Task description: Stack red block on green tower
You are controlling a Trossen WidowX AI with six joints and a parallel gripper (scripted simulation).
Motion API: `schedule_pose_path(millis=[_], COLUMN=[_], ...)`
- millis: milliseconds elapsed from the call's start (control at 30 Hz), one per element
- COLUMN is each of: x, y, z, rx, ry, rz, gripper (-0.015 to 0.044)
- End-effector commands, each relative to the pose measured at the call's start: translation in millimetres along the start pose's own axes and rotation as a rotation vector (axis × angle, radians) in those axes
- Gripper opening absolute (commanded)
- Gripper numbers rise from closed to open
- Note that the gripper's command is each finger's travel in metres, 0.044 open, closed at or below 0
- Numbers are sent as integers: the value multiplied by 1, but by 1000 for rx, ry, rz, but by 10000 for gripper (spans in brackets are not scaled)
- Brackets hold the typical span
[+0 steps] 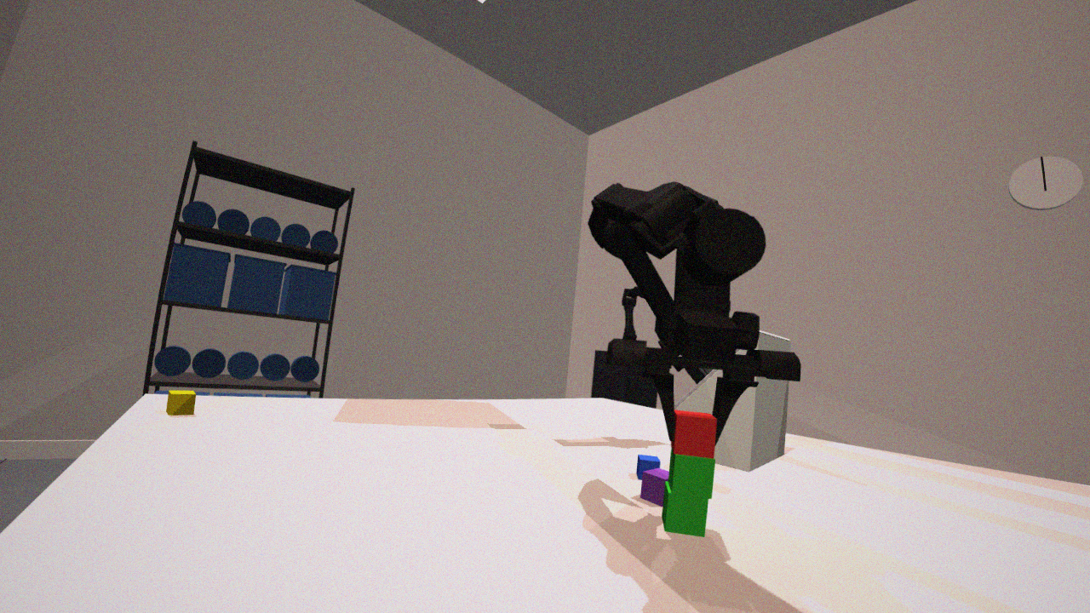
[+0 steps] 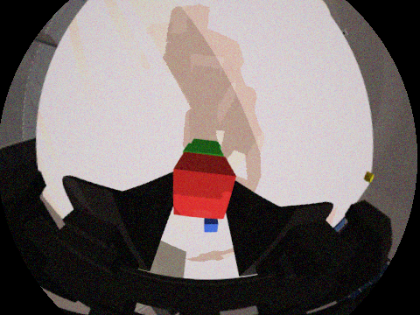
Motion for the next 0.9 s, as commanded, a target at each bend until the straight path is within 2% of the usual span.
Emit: schedule_pose_path(millis=[0, 500, 867], x=[0, 0, 0], y=[0, 0, 0], z=[-1, 1, -1], rx=[1, 0, 0], ry=[5, 4, 0], rz=[6, 6, 0], gripper=[0, 0, 289])
Point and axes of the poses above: the point midway between the two fingers, 35 mm back from their tips, its own z axis back along the fingers, its own x axis across the jaws, y = z × x, the point moved 7 cm from there along z, back along the fingers, and after that the axes turned 1 degree about z, right-handed, at the moved point
